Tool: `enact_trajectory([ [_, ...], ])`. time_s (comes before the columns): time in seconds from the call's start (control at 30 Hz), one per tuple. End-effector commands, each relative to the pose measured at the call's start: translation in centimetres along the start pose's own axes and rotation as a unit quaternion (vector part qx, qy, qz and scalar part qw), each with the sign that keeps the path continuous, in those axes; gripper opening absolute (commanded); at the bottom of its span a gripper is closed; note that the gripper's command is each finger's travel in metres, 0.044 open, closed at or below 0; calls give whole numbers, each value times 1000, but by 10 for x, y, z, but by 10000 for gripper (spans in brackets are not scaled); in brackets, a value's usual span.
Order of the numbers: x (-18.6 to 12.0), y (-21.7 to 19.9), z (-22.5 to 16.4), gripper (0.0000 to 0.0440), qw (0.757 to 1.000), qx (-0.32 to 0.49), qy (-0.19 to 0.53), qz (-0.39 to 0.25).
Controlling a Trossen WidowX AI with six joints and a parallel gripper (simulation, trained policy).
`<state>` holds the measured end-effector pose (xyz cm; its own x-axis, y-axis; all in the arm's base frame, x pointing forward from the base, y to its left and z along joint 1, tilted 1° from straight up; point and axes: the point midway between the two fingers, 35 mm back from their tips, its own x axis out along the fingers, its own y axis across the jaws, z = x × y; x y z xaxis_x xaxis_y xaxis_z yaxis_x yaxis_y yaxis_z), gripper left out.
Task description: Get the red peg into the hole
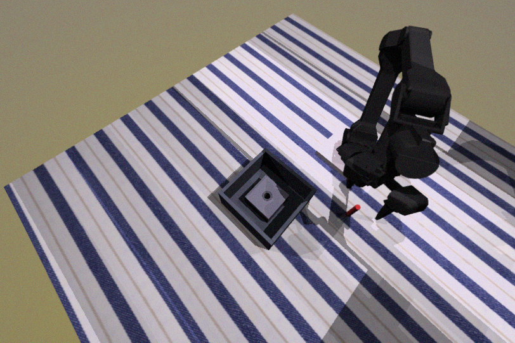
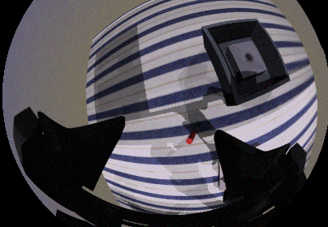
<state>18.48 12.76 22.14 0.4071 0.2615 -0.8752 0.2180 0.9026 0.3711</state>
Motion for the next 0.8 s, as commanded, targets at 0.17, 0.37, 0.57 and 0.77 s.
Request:
enact_trajectory([
  [0.17,36,-26,-36,440,988,84,72,-108],
  [0.37,60,-38,-56,440,972,132,96,-172],
  [0.57,84,-43,-69,440,962,156,97,-203],
  [0.77,110,-47,-76,440,959,165,89,-213],
])
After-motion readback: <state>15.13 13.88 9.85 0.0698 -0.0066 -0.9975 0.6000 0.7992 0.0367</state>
